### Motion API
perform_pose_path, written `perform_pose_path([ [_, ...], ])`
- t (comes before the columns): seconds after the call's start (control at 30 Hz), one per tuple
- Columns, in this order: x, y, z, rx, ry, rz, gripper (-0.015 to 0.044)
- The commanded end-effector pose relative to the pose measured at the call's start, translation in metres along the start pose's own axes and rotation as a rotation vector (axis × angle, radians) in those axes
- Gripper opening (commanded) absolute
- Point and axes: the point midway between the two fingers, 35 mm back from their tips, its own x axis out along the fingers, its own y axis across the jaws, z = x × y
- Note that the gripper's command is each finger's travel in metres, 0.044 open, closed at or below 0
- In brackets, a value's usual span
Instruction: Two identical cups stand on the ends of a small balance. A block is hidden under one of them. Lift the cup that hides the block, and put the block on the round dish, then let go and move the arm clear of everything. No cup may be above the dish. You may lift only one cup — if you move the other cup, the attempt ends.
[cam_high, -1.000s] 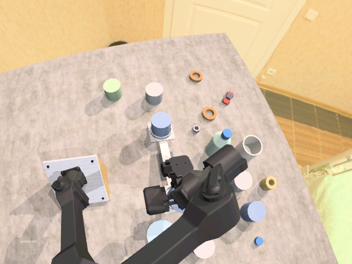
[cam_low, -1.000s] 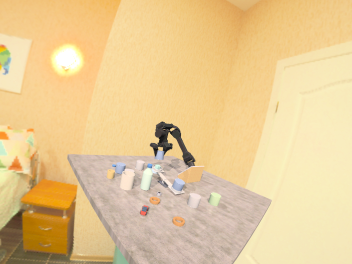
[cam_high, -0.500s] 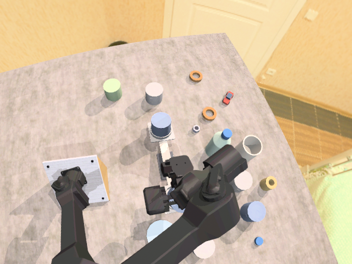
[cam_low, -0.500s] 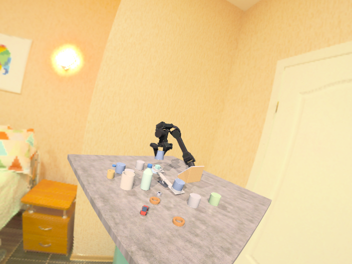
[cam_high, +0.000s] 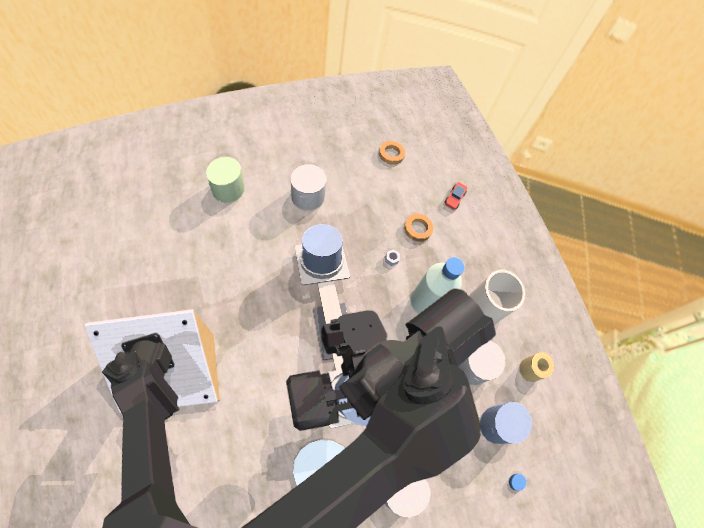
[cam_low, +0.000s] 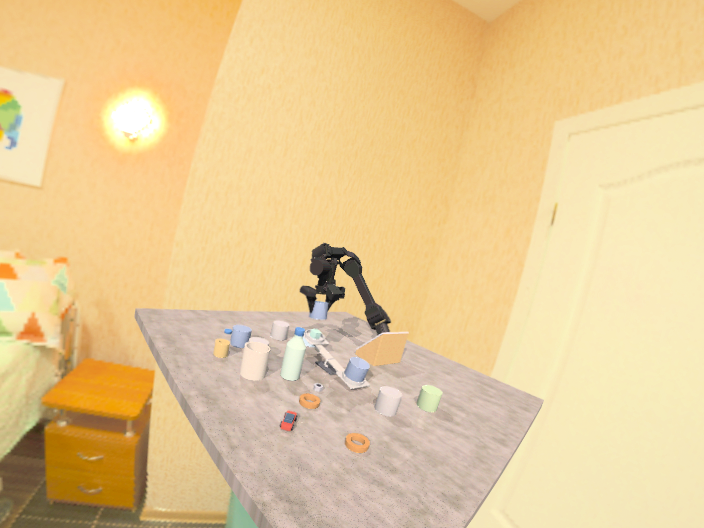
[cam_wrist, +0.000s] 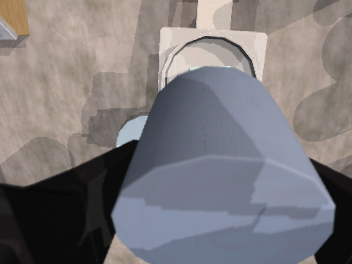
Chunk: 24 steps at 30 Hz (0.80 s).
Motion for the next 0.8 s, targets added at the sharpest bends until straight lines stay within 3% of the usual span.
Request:
perform_pose_path([
  [0.0, 0.000, 0.000, 0.000, -0.001, -0.001, -0.002, 0.0000],
  [0.77, 0.061, 0.074, -0.105, 0.027, -0.064, -0.005, 0.0000],
])
